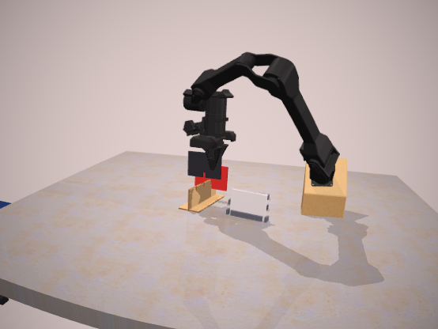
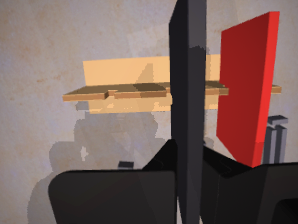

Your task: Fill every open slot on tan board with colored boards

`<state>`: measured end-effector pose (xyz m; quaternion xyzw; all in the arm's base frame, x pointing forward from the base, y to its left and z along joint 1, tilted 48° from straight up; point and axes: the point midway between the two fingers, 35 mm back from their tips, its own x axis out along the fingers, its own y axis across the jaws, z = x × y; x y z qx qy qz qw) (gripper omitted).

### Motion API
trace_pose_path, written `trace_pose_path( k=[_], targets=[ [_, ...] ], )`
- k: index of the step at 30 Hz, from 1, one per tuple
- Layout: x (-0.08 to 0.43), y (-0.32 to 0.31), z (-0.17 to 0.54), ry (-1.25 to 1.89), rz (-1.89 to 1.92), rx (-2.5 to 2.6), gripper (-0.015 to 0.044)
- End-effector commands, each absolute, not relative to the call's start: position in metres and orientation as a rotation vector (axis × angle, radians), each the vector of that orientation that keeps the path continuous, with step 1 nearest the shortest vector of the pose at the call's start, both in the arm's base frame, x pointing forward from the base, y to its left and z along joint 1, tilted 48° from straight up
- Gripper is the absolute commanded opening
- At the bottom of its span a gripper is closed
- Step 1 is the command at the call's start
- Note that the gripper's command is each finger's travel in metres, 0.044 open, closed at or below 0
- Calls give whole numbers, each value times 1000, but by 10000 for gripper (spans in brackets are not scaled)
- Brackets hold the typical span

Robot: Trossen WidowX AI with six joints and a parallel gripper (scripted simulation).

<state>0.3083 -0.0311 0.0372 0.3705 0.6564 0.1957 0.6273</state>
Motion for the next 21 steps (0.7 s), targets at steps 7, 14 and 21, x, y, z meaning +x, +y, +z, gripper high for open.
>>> trace_pose_path(
  k=[7, 14, 21],
  targets=[
    [309, -31, 37, 1503, 448, 855, 0],
    [309, -31, 37, 1503, 448, 855, 0],
    [309, -28, 35, 1503, 448, 855, 0]
  ],
)
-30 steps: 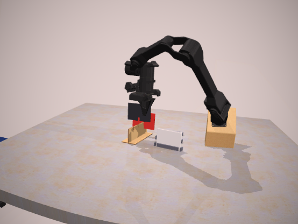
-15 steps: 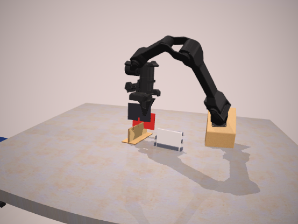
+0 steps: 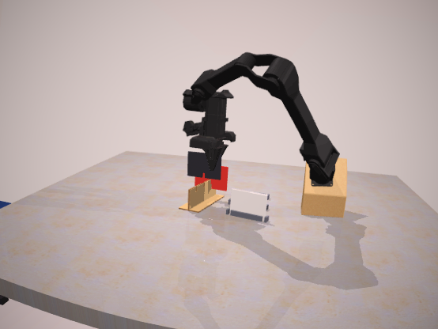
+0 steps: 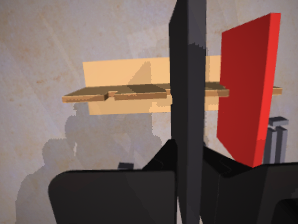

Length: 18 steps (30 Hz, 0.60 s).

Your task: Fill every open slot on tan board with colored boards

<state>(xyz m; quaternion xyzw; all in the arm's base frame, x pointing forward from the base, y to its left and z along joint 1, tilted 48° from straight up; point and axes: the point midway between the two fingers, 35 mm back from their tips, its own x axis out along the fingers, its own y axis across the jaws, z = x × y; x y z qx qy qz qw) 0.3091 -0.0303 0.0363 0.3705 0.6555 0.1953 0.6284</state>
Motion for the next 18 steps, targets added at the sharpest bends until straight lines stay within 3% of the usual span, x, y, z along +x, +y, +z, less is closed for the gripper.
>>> trace_pose_path(
  k=[1, 18],
  targets=[
    [309, -28, 35, 1503, 448, 855, 0],
    [310, -20, 28, 1503, 448, 855, 0]
  ],
)
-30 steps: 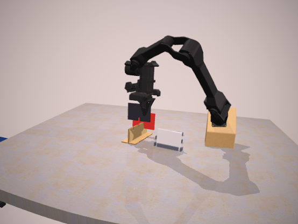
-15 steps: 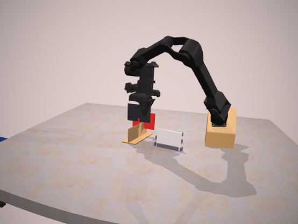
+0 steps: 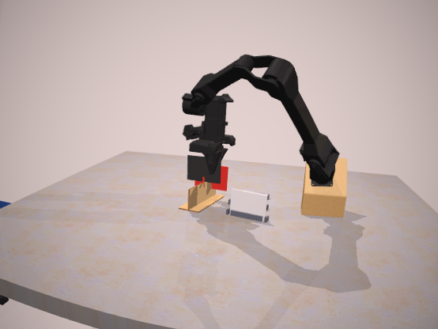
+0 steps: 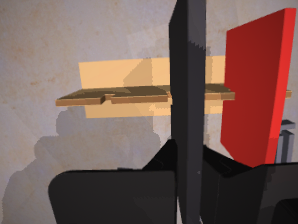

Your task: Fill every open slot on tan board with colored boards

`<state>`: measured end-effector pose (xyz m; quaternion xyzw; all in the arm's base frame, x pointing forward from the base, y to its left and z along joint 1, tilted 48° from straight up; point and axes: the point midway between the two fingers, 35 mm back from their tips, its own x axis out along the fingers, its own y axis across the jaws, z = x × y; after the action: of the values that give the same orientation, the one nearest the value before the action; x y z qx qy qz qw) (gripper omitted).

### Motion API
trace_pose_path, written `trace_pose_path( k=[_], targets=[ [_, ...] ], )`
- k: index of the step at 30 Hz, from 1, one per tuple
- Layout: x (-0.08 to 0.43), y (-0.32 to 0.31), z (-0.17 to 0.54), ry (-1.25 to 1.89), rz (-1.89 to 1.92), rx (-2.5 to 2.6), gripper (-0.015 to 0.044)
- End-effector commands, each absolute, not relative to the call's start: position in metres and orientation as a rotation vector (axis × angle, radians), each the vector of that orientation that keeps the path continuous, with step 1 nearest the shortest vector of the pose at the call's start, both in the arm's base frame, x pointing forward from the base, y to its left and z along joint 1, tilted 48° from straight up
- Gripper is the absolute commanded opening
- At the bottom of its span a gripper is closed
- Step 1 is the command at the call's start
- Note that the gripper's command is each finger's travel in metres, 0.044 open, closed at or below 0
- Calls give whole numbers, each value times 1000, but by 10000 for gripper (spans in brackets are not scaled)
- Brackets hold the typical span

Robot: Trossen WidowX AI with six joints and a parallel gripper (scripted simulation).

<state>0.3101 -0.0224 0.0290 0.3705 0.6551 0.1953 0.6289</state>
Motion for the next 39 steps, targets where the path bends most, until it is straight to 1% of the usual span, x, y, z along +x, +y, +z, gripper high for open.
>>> trace_pose_path(
  k=[1, 39],
  targets=[
    [310, -19, 27, 1503, 448, 855, 0],
    [312, -1, 11, 1502, 449, 856, 0]
  ],
)
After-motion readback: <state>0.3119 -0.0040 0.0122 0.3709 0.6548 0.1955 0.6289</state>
